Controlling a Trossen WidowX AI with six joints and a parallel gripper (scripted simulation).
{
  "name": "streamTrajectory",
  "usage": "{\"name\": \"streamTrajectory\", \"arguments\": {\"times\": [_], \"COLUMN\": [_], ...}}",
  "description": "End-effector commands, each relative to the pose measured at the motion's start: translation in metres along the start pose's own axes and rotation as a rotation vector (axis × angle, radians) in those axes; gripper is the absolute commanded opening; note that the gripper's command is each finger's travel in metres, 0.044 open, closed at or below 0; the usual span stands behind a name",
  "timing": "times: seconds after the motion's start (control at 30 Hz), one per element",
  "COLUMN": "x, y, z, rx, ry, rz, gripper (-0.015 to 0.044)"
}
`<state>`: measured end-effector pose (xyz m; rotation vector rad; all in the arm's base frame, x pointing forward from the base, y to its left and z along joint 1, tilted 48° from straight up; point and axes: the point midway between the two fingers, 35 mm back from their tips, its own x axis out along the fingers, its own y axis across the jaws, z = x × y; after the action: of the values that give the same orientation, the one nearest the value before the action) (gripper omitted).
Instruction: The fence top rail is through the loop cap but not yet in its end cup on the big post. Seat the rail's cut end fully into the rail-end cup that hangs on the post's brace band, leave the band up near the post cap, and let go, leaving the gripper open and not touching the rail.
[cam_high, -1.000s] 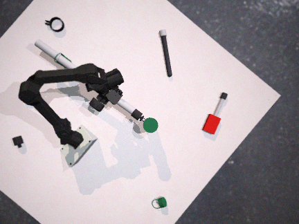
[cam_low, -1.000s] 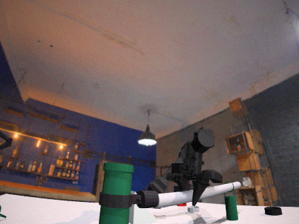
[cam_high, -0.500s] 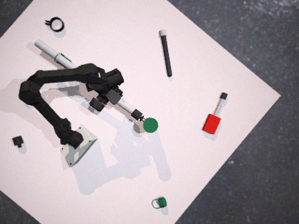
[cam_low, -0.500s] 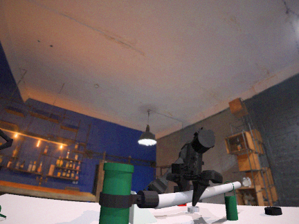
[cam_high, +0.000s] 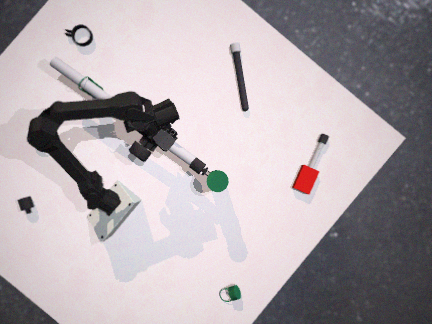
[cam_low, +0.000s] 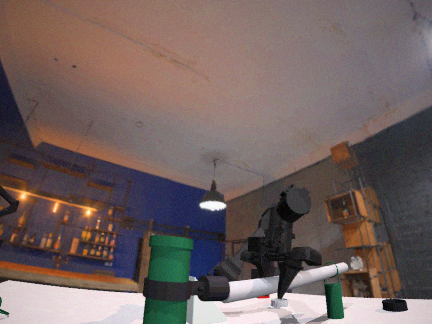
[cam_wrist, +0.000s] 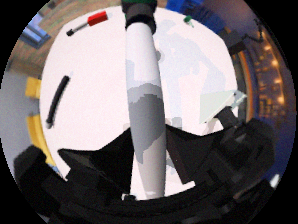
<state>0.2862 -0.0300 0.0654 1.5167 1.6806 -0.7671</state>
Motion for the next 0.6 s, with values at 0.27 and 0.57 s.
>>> {"name": "streamTrajectory", "arguments": {"times": [0.27,0.57], "x": [-0.0024,-0.0031], "y": [-0.0007,-0.0009], "z": [0.0022,0.0029], "rx": [0.004,0.005], "ry": [-0.006,-0.009], "rz": [0.003,0.002], "gripper": [0.0000,0.0000]}}
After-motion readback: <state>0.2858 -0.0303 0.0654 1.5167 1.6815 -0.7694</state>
